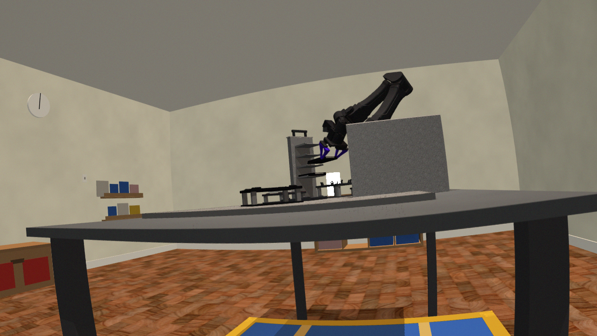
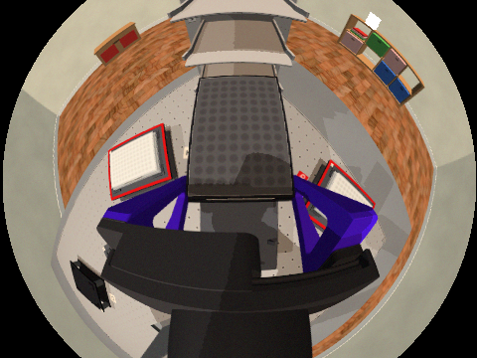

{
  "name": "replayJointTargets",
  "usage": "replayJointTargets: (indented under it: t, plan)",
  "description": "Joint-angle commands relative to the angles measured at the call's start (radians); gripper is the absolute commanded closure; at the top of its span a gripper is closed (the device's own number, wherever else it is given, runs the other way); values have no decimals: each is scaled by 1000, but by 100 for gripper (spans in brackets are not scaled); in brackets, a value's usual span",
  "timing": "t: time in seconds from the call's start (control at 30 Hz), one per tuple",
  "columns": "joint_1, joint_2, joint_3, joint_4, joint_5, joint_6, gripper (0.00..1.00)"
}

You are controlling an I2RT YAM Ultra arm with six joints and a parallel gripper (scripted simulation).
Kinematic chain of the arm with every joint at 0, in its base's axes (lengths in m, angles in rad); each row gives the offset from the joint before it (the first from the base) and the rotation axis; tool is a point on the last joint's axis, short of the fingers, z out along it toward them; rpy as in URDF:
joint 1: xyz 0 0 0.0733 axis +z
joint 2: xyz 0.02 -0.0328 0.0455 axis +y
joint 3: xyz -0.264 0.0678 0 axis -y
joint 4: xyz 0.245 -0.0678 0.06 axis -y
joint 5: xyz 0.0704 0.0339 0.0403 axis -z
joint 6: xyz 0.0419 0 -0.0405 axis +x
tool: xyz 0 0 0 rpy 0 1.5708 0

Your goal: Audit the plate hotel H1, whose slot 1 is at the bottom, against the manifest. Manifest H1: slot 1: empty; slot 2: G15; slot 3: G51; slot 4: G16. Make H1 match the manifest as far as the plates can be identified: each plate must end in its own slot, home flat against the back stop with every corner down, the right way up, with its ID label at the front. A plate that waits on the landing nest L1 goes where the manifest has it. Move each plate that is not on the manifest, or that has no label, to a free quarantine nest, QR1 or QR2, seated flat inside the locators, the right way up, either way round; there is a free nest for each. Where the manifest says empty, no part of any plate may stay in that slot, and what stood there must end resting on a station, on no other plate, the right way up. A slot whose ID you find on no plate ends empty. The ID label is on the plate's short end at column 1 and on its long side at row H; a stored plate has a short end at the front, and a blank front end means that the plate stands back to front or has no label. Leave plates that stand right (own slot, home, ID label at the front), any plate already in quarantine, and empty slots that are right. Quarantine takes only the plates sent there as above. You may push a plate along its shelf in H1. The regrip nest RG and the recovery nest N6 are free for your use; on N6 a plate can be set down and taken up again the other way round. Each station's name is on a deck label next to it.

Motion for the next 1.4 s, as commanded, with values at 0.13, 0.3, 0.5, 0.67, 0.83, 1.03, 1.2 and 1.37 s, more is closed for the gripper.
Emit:
replayJointTargets:
  t: [0.13,0.3,0.5,0.67,0.83,1.03,1.2,1.37]
  plan:
    - [-1,9,15,12,-14,-2,14]
    - [-5,25,24,19,-18,-3,14]
    - [-9,43,36,26,-22,-4,14]
    - [-11,52,42,29,-24,-4,14]
    - [-15,67,51,35,-28,-5,14]
    - [-19,85,63,42,-32,-6,14]
    - [-22,96,71,46,-34,-7,14]
    - [-25,109,79,50,-38,-8,14]
